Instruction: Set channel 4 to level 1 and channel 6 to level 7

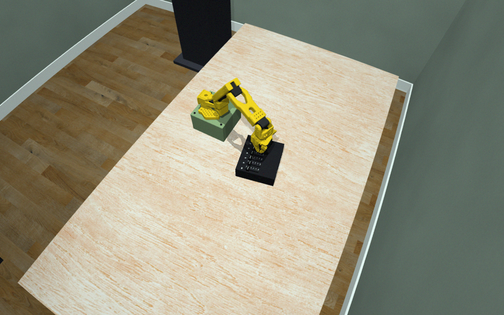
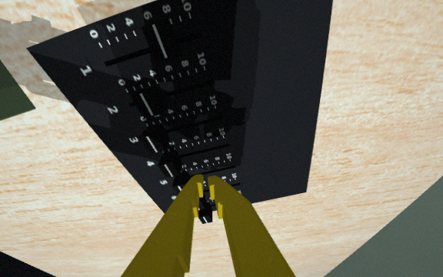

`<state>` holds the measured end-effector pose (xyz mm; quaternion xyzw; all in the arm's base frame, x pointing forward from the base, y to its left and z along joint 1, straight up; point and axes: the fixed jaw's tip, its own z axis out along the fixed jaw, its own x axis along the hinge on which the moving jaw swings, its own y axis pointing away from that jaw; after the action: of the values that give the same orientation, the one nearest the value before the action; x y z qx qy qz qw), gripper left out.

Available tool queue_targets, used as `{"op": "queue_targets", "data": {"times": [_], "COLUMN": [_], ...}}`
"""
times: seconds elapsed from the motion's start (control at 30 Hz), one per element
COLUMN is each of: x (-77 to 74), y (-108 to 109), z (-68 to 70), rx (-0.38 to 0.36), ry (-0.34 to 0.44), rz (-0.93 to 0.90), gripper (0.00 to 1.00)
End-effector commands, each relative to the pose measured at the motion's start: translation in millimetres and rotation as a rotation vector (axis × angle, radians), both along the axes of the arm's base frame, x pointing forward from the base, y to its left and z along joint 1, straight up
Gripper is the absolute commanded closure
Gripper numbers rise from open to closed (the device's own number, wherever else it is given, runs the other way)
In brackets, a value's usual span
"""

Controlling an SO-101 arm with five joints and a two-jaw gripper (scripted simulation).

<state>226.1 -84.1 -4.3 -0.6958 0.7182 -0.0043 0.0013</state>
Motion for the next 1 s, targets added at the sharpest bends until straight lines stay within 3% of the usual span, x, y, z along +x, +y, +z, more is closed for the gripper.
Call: {"op": "queue_targets", "data": {"times": [0.0,0.47,0.97], "x": [-3.2,-7.1,-12.4], "y": [2,5,10], "z": [3.5,7.8,14.3], "rx": [0.003,0.005,0.009], "ry": [0.002,0.001,-0.001], "rz": [-0.072,-0.424,-1.011], "gripper": [1.00,1.00,1.00]}}
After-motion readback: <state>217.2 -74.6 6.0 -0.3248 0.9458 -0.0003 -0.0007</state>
